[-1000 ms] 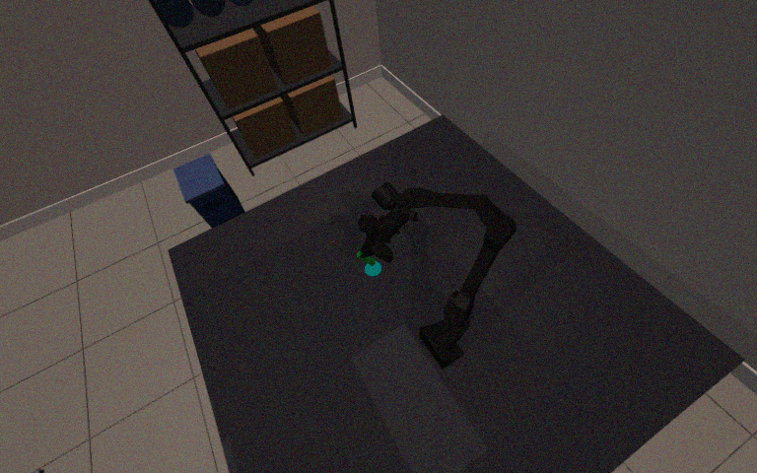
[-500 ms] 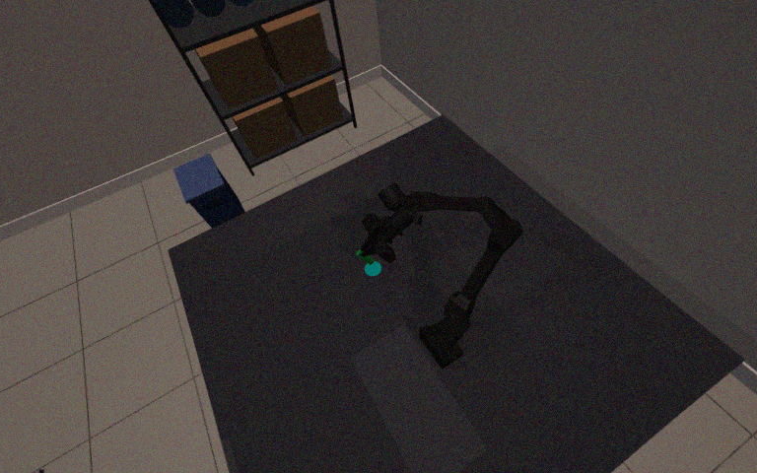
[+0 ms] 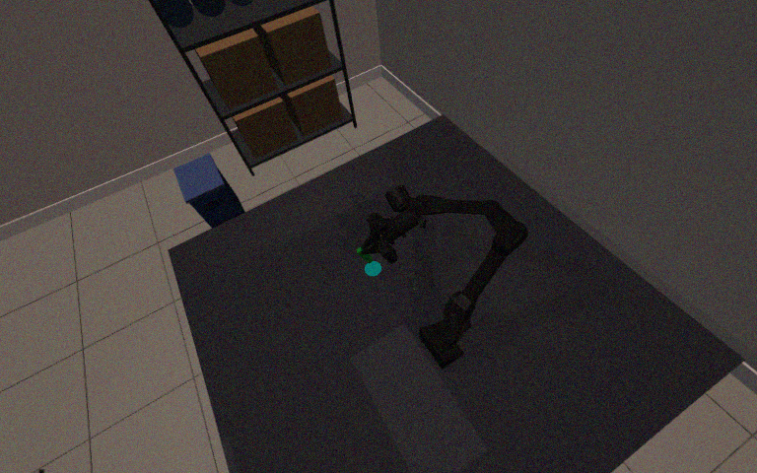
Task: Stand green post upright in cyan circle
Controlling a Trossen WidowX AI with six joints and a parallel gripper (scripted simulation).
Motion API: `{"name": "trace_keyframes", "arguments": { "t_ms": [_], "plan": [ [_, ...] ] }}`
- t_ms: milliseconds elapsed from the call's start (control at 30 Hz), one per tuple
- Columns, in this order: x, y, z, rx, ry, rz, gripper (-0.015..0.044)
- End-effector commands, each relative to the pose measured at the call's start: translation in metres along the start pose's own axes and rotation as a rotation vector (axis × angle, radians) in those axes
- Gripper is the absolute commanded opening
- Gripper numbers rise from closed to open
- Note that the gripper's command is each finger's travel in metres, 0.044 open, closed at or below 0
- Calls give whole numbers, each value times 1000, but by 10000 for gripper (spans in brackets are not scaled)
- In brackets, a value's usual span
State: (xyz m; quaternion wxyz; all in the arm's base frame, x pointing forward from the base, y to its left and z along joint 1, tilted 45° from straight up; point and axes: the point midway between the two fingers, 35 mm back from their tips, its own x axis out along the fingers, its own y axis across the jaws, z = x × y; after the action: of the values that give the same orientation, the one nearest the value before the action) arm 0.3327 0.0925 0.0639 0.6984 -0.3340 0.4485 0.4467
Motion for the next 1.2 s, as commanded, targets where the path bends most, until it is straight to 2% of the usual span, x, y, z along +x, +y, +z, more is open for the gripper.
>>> {"name": "trace_keyframes", "arguments": {
  "t_ms": [0, 1167],
  "plan": [
    [-1, 1, -2, -9, -26, -2, 23],
    [-19, 0, -1, -125, -266, -89, 23]
  ]
}}
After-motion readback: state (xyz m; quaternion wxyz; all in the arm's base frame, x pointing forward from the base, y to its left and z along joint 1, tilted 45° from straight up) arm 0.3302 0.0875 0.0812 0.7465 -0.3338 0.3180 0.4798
